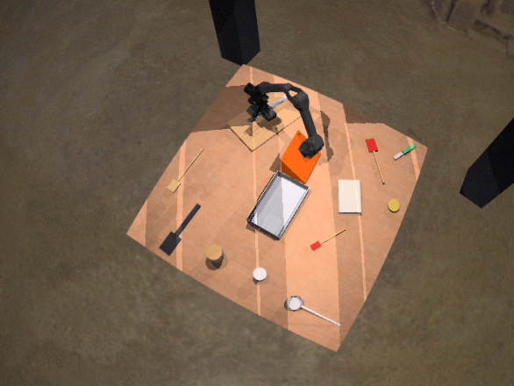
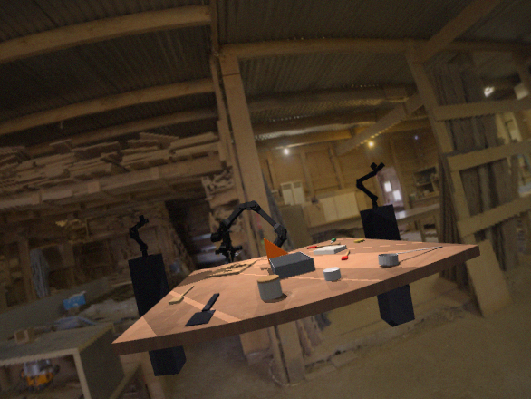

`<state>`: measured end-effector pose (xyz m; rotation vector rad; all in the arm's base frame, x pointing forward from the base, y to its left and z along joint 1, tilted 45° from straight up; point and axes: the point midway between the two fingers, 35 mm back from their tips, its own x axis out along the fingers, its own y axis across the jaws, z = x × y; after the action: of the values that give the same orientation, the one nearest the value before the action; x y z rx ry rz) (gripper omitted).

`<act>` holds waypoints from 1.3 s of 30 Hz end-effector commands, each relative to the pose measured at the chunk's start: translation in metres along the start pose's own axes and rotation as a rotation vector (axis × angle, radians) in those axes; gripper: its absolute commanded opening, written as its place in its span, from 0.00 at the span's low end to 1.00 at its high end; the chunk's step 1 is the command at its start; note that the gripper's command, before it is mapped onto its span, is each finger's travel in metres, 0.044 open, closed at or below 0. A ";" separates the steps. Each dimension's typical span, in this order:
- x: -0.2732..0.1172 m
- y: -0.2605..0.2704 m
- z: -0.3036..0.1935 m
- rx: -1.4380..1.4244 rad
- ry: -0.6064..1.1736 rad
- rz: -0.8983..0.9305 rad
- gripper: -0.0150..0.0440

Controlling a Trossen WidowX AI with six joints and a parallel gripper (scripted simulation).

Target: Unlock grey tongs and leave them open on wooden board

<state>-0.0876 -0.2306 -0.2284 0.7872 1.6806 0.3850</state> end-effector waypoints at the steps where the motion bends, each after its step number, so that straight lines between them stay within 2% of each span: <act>1: 0.006 0.001 -0.001 -0.006 0.006 0.000 0.00; 6: 0.007 0.002 -0.001 -0.006 0.006 0.000 0.00; 28: 0.006 0.002 0.000 -0.001 0.000 0.003 0.98; 33: 0.001 -0.001 0.005 -0.001 0.000 0.001 1.00; 39: -0.039 -0.013 0.052 0.006 -0.002 -0.016 1.00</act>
<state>-0.0642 -0.2524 -0.2268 0.7918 1.6805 0.3769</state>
